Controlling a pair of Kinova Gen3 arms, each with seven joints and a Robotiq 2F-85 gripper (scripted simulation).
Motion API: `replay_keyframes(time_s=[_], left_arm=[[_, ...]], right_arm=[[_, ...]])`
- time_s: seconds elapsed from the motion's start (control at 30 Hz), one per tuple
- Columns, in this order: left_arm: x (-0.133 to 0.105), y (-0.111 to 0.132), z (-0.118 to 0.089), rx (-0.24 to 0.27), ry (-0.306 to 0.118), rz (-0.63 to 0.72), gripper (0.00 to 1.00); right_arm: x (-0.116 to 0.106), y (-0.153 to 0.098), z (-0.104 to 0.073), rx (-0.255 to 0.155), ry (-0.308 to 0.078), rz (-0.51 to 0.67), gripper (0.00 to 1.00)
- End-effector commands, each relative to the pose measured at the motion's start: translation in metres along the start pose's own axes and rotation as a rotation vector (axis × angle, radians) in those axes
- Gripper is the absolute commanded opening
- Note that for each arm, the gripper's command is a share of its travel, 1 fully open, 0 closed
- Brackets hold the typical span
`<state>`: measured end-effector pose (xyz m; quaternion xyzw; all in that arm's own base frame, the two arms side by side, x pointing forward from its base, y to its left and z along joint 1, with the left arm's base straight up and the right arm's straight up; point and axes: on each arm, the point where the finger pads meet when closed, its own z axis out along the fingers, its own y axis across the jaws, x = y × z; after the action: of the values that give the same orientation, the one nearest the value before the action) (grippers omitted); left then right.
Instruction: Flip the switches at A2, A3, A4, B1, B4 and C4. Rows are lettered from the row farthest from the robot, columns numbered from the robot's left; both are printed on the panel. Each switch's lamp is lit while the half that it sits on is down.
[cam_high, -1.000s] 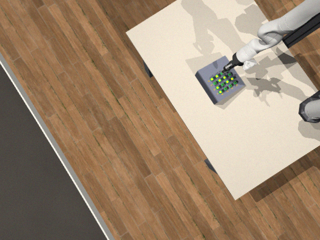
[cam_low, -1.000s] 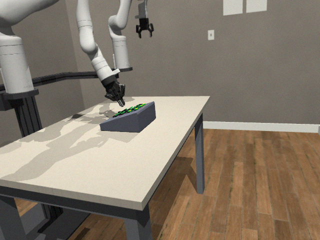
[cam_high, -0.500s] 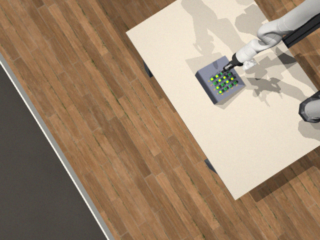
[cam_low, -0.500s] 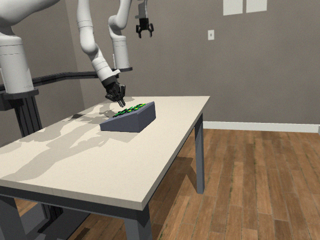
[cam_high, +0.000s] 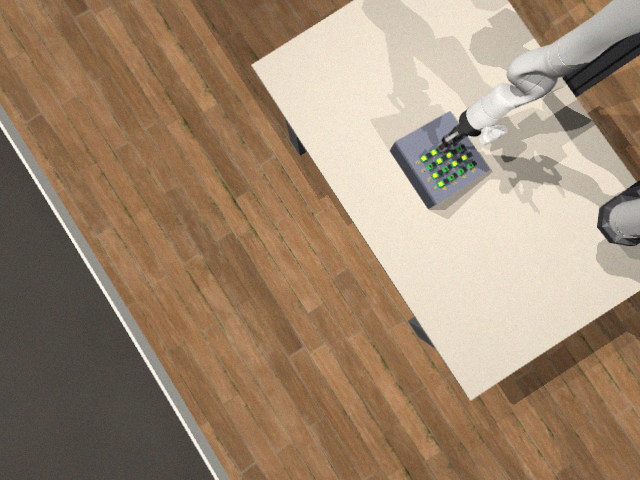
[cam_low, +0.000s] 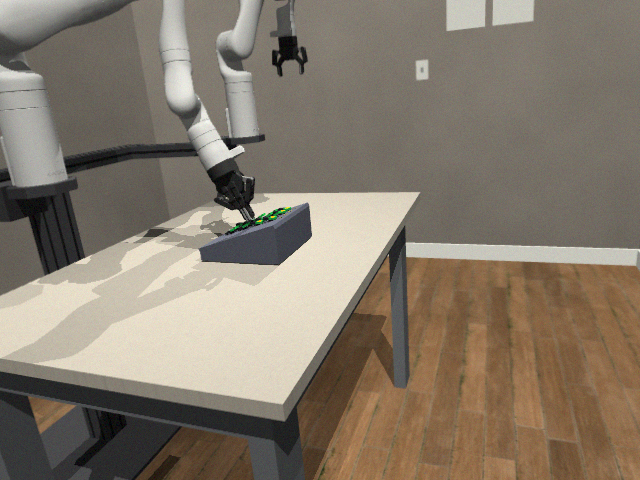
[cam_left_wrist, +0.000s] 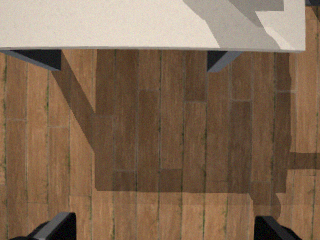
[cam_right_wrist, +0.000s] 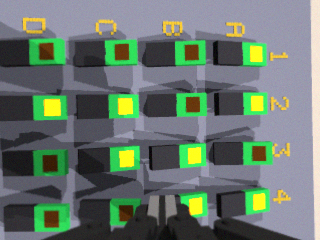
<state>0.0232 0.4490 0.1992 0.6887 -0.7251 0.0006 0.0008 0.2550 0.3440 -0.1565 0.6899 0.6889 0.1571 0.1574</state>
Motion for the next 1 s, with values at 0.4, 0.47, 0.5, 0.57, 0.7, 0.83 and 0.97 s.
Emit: replay_keyframes(time_s=[0.4, 0.47, 0.5, 0.57, 0.7, 0.83, 0.97], left_arm=[[-0.0004, 0.0001, -0.0008, 0.000, -0.002, 0.000, 1.000], [-0.0004, 0.0001, -0.0008, 0.000, -0.002, 0.000, 1.000], [-0.0004, 0.0001, -0.0008, 0.000, -0.002, 0.000, 1.000], [-0.0004, 0.0001, -0.0008, 0.000, -0.002, 0.000, 1.000], [-0.0004, 0.0001, -0.0008, 0.000, -0.002, 0.000, 1.000], [-0.0004, 0.0001, -0.0008, 0.000, -0.002, 0.000, 1.000], [-0.0004, 0.0001, -0.0008, 0.000, -0.002, 0.000, 1.000]], right_arm=[[0.0005, 0.0005, 0.0040, -0.001, 0.001, 0.001, 0.099], [0.0005, 0.0005, 0.0044, -0.001, 0.001, 0.001, 0.099], [0.0005, 0.0005, 0.0044, -0.001, 0.001, 0.001, 0.099], [0.0005, 0.0005, 0.0050, -0.001, 0.001, 0.001, 0.099], [0.0005, 0.0005, 0.0056, -0.001, 0.001, 0.001, 0.099], [0.0005, 0.0005, 0.0056, -0.001, 0.001, 0.001, 0.099], [0.0005, 0.0005, 0.0056, -0.001, 0.001, 0.001, 0.099]])
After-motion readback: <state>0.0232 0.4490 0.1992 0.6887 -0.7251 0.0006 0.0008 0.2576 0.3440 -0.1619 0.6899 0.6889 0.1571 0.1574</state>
